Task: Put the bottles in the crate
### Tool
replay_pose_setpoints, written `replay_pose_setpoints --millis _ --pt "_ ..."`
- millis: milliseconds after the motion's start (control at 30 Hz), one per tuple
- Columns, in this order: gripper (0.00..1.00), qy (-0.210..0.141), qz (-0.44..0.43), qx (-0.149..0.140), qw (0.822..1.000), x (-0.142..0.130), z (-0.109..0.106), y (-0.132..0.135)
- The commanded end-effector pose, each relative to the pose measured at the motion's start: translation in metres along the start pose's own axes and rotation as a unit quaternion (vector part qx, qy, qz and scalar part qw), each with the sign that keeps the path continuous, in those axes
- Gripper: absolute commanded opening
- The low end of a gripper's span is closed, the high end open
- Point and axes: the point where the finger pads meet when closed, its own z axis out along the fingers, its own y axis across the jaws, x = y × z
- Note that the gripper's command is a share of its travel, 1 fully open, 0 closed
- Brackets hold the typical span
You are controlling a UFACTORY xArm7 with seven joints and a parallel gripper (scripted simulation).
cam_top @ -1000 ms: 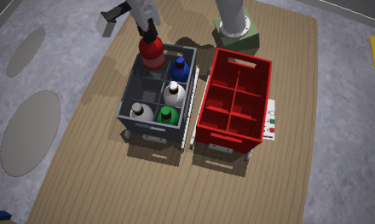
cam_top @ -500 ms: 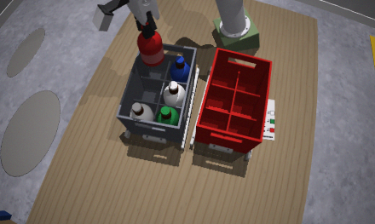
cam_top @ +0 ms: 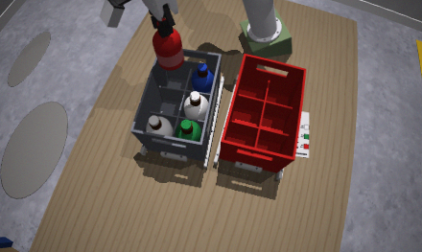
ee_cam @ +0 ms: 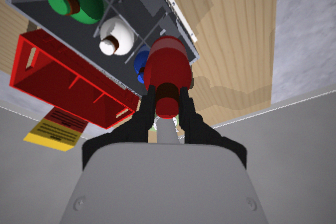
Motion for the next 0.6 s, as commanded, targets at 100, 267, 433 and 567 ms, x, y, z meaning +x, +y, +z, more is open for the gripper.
replay_pose_setpoints --millis 100,267,433,567 --pt "0.0 0.002 0.0 0.0 1.0 0.0008 -0.0132 -0.0002" --pt "0.0 0.002 0.0 0.0 1.0 0.0007 -0.0172 -0.0002" --pt "0.0 0.002 0.0 0.0 1.0 0.0007 -0.0172 -0.0002" --pt "0.0 0.002 0.0 0.0 1.0 0.0007 -0.0172 -0.0002"
